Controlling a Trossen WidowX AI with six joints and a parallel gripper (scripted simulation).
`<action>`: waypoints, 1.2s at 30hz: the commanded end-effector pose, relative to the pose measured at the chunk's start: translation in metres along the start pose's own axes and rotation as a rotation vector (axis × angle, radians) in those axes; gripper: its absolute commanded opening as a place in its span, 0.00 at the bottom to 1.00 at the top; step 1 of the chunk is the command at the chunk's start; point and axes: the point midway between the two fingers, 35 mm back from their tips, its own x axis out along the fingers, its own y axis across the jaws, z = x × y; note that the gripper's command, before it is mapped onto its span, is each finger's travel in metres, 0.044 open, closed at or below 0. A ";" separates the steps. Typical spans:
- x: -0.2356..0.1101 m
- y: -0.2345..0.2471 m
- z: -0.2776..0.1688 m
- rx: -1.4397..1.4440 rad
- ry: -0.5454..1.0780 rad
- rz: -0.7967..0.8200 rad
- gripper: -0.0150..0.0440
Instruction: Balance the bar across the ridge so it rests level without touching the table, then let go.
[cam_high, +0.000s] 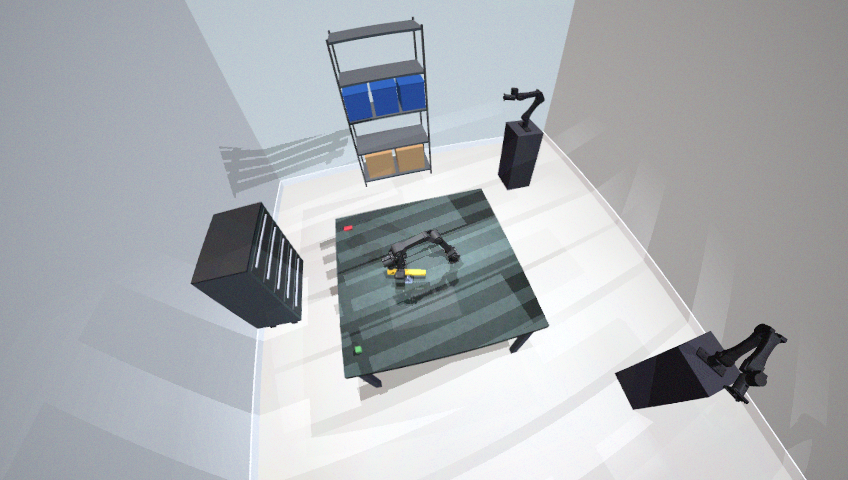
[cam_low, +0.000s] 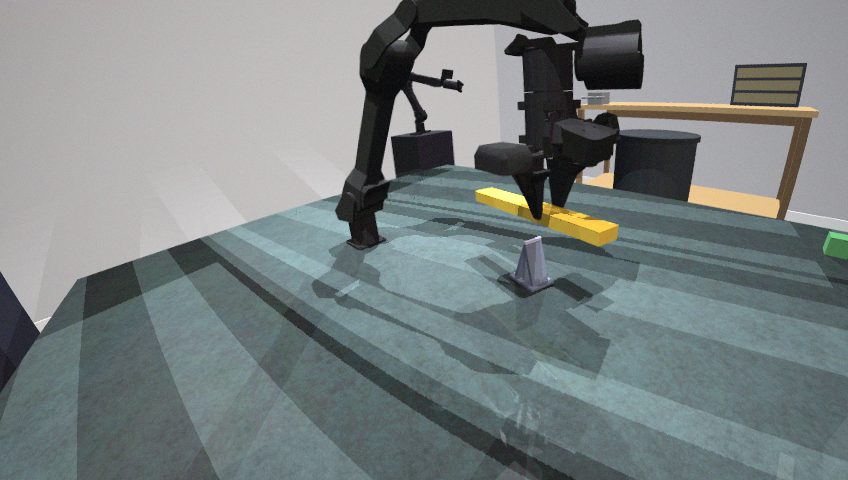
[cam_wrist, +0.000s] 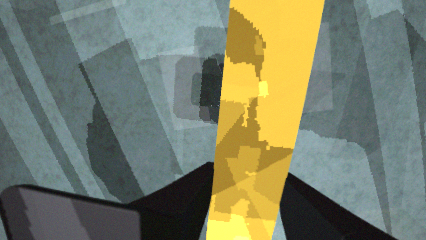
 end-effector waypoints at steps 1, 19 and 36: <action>0.007 0.000 0.000 -0.004 0.001 -0.001 0.25; 0.030 0.000 -0.001 -0.005 0.001 -0.001 0.25; 0.031 0.000 -0.001 -0.005 0.001 -0.001 0.25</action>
